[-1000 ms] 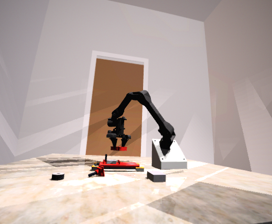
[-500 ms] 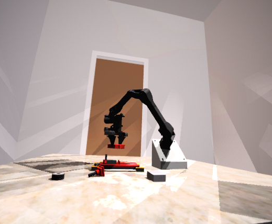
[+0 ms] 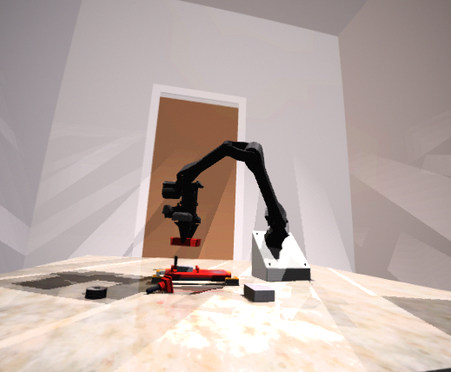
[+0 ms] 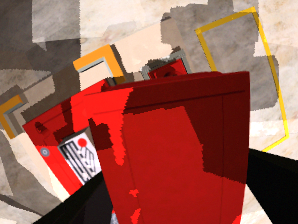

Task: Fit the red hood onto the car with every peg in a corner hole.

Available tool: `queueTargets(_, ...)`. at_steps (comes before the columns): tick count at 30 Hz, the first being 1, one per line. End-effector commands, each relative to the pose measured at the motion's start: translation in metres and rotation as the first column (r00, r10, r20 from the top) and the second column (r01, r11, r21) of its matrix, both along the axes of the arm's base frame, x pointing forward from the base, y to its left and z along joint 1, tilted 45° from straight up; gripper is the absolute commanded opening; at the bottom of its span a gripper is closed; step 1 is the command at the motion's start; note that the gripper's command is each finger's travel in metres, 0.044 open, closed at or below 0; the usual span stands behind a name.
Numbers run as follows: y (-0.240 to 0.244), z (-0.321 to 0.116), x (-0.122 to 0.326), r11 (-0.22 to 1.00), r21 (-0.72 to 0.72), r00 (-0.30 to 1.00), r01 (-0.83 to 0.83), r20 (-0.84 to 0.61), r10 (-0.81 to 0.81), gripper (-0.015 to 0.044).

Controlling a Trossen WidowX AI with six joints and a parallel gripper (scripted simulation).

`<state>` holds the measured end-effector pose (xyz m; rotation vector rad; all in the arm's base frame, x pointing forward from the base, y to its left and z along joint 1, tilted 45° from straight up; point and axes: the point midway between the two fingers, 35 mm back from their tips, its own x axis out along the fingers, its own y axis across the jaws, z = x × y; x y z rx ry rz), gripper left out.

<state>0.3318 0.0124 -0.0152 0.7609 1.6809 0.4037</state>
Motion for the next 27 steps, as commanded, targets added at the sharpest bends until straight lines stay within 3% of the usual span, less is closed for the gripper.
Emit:
queueTargets(1, 0.024, 0.021, 0.0, 0.996, 0.021, 0.993, -0.089, 0.081, 0.087, 0.0)
queueTargets(10, 0.06, 0.051, -0.003, 0.973, 0.037, 0.955, -0.228, 0.204, 0.216, 0.0)
queueTargets(27, 0.096, 0.017, -0.008, 0.973, 0.042, 0.956, -0.228, 0.201, 0.215, 0.0)
